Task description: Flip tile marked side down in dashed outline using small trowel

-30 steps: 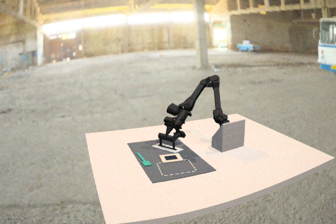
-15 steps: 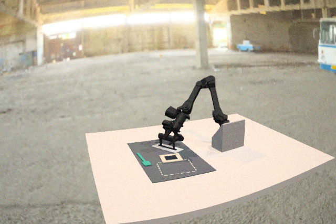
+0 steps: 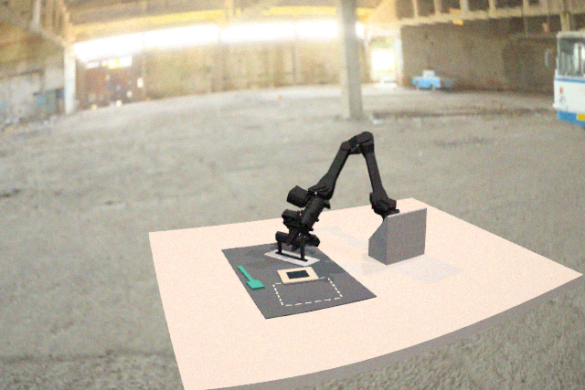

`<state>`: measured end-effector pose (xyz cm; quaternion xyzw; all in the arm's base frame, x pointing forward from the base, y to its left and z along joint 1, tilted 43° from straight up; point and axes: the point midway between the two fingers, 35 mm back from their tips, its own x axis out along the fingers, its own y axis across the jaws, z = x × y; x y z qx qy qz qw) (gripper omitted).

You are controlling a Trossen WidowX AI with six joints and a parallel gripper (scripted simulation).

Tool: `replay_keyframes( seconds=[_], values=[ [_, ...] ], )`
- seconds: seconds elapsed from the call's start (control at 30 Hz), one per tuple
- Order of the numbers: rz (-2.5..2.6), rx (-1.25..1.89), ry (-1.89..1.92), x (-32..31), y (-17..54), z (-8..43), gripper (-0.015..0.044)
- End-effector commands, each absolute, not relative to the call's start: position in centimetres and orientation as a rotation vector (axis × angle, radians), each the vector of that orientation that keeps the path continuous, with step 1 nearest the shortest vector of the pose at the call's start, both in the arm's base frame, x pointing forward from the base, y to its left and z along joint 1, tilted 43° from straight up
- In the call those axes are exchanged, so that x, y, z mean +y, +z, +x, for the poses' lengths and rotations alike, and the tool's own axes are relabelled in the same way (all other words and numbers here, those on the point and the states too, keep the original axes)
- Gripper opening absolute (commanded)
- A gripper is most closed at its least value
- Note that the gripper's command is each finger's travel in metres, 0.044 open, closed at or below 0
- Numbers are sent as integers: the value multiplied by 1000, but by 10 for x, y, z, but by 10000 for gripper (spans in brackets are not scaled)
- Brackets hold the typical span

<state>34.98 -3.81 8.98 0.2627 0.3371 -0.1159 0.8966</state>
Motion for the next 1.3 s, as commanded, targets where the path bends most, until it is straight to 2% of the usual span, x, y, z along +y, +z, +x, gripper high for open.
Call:
replay_keyframes(
  seconds=[0.0, 0.43, 0.9, 1.27],
  values=[
    [545, 695, -243, -39, 90, 350, 82],
    [545, 695, -243, -38, 91, 350, 0],
    [547, 695, -242, 2, 133, 340, 0],
    [606, 438, -396, 7, 118, 368, 0]
  ],
)
